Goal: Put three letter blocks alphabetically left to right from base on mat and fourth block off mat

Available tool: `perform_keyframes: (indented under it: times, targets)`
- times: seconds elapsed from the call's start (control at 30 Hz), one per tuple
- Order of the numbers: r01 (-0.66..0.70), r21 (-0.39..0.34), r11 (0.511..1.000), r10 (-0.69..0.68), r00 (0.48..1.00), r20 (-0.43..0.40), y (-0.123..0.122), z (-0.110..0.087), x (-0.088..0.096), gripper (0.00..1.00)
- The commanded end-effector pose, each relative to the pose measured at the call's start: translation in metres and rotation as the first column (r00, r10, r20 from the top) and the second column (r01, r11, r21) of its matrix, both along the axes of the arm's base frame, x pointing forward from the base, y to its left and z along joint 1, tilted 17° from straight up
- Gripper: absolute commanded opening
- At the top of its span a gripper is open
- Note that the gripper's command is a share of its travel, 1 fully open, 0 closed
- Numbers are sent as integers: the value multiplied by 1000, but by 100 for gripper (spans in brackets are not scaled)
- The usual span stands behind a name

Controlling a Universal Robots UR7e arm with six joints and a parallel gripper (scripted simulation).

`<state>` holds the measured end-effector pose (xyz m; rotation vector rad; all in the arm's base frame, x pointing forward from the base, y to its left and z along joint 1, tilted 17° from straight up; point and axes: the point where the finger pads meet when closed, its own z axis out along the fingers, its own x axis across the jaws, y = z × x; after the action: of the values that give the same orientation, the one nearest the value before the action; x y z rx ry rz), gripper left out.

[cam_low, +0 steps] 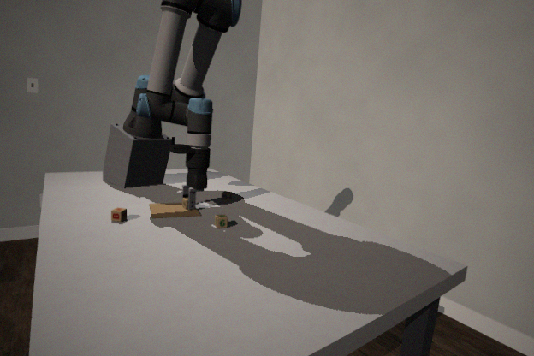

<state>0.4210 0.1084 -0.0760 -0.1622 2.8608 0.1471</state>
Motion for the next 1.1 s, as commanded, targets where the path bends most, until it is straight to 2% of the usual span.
perform_keyframes:
  times: [0.0,0.43,0.5,0.93,1.07]
  targets:
    - [0,0,1000,0,1000,1,0,3,0,87]
    - [0,0,1000,0,1000,1,-4,33,-9,87]
    - [0,0,1000,0,1000,1,-4,33,-9,87]
    - [0,0,1000,0,1000,1,-9,71,-19,87]
    - [0,0,1000,0,1000,1,-9,75,-20,87]
